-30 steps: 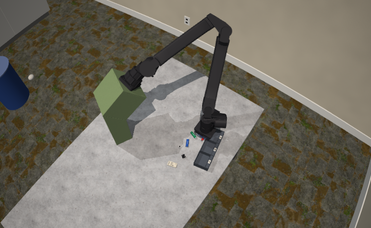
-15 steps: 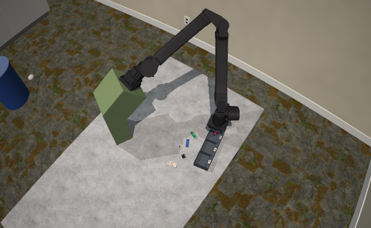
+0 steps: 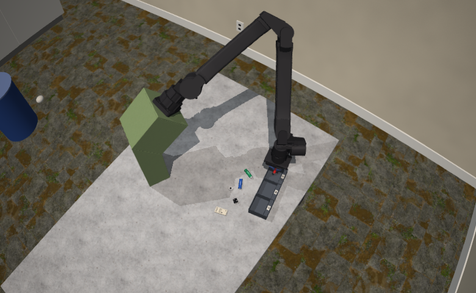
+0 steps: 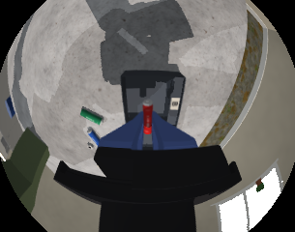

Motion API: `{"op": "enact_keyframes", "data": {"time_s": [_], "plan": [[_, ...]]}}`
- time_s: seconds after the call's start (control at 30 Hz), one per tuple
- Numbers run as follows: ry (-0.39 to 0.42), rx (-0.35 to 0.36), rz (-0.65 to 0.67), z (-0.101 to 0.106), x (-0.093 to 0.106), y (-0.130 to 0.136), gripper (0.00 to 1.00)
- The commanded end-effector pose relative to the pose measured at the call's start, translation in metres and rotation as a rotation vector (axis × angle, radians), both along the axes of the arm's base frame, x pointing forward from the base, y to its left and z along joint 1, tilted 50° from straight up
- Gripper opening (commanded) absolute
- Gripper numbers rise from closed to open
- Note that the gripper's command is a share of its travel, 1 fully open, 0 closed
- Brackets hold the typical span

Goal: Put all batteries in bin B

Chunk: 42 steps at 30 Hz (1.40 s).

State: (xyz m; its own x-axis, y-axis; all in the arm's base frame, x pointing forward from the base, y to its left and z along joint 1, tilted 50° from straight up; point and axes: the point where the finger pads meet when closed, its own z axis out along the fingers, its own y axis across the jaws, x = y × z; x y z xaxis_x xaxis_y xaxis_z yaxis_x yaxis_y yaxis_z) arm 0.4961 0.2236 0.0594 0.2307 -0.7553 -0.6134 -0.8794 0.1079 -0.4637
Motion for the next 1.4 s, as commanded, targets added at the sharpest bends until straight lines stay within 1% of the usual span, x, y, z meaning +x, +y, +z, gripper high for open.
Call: {"op": "enact_keyframes", "data": {"time_s": [0.0,0.07,0.13,0.17,0.87,1.0,1.1,1.13,1.17,1.37], "plan": [[0.015,-0.006,-0.015,-0.01,0.002,-0.012,0.05],[0.011,-0.006,-0.015,-0.01,0.002,-0.013,0.05],[0.001,0.003,0.0,-0.007,0.005,0.005,0.05],[0.003,0.005,0.002,-0.008,0.005,0.008,0.05],[0.006,0.005,0.002,-0.034,0.019,0.033,0.05],[0.017,0.002,0.003,-0.041,0.012,0.032,0.05],[0.017,0.002,0.003,-0.041,0.012,0.032,0.05],[0.013,-0.001,-0.003,-0.038,0.017,0.028,0.05],[0.013,-0.001,-0.003,-0.038,0.018,0.028,0.05],[0.02,-0.003,-0.004,-0.04,0.016,0.027,0.05]]}}
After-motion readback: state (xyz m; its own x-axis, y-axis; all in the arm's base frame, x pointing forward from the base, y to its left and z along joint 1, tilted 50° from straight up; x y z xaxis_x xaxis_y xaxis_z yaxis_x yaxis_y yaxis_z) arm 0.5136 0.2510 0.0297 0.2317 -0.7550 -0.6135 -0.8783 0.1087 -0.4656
